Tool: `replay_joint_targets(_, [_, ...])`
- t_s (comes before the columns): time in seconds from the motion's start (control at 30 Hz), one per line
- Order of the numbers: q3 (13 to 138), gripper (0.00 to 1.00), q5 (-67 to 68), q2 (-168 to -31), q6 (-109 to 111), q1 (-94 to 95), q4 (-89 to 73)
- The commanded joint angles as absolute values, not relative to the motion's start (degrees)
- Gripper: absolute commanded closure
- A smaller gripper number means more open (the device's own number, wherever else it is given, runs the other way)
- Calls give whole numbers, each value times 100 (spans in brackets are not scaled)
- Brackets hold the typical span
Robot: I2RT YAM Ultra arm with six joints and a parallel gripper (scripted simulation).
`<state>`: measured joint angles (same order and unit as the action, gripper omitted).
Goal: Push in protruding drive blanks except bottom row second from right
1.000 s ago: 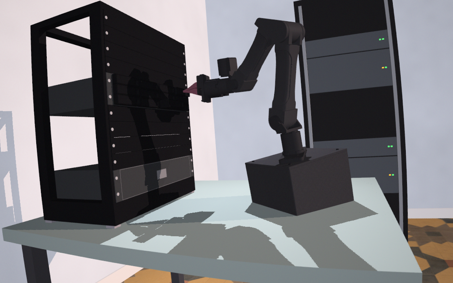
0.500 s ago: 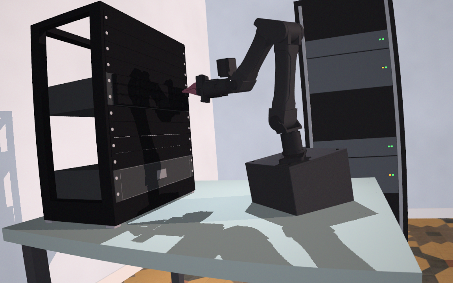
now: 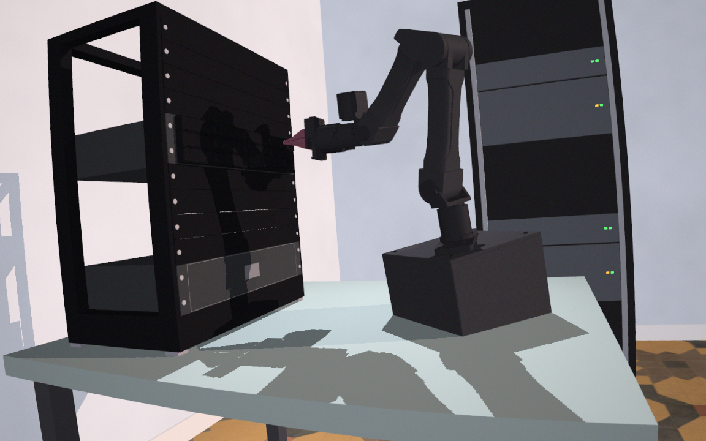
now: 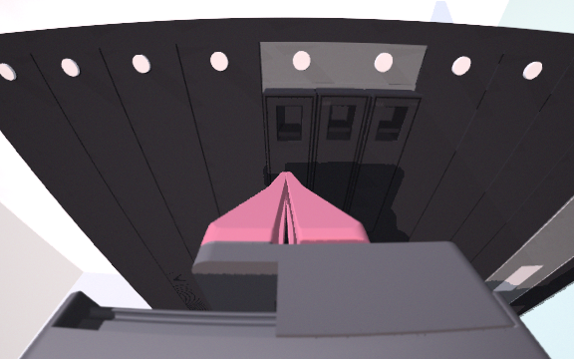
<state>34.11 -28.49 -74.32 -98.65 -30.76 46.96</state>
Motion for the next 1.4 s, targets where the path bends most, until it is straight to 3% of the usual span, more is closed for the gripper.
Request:
replay_joint_targets(0.0, [3635, 100, -2815, -7636, -9774, -2937, 4526])
replay_joint_targets(1.0, [3638, 100, -2782, -7693, -9769, -2904, 4575])
replay_joint_targets(1.37, [2425, 100, -3561, -6244, -9936, -3757, 4368])
